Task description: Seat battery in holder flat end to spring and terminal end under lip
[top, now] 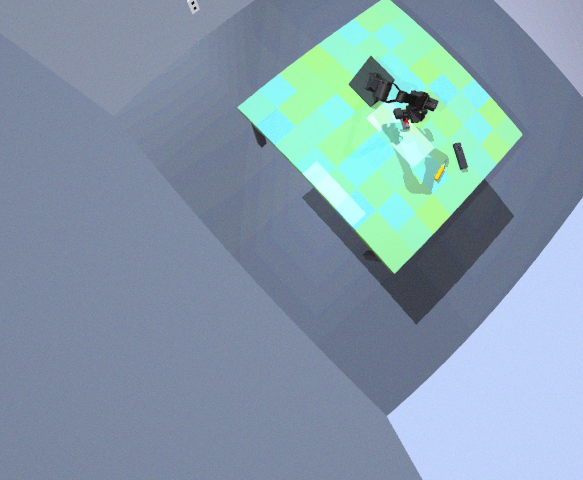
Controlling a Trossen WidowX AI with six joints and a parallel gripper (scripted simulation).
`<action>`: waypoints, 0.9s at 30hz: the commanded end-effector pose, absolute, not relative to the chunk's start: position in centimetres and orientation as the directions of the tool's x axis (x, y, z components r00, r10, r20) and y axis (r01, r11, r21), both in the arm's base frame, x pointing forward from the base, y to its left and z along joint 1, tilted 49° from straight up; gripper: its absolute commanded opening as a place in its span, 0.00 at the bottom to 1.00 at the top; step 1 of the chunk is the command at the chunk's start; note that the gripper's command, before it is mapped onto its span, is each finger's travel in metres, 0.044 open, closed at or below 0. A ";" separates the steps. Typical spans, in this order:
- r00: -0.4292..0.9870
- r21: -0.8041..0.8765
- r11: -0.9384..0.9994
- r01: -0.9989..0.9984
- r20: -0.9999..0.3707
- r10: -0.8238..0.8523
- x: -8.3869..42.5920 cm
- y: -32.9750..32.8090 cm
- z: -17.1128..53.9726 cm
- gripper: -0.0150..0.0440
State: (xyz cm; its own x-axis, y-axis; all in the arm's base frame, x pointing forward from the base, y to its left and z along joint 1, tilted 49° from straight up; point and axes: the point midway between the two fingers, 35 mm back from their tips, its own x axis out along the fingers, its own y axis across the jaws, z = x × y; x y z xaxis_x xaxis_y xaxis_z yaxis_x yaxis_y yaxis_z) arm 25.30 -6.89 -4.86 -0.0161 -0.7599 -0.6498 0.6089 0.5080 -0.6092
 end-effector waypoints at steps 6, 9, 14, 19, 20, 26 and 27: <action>-0.111 -0.607 0.504 0.615 -0.699 -0.706 24.7 -7.3 -5.0 0.37; -0.132 -0.604 0.506 0.616 -0.712 -0.690 24.7 -7.4 -4.9 0.37; -0.164 -0.599 0.511 0.617 -0.732 -0.661 24.8 -7.5 -4.9 0.37; -0.185 -0.593 0.516 0.618 -0.748 -0.638 24.8 -7.6 -4.9 0.37; -0.188 -0.592 0.517 0.618 -0.750 -0.634 24.8 -7.6 -4.9 0.37; -0.205 -0.587 0.523 0.618 -0.763 -0.614 24.9 -7.6 -4.8 0.37; -0.207 -0.586 0.524 0.618 -0.764 -0.611 24.9 -7.6 -4.8 0.37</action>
State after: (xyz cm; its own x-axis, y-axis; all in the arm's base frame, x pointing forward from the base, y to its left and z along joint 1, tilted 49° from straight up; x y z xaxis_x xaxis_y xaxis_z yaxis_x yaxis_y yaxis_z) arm 25.56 -7.42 -4.54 -0.1706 -0.6343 -0.7540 0.6268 0.5206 -0.5798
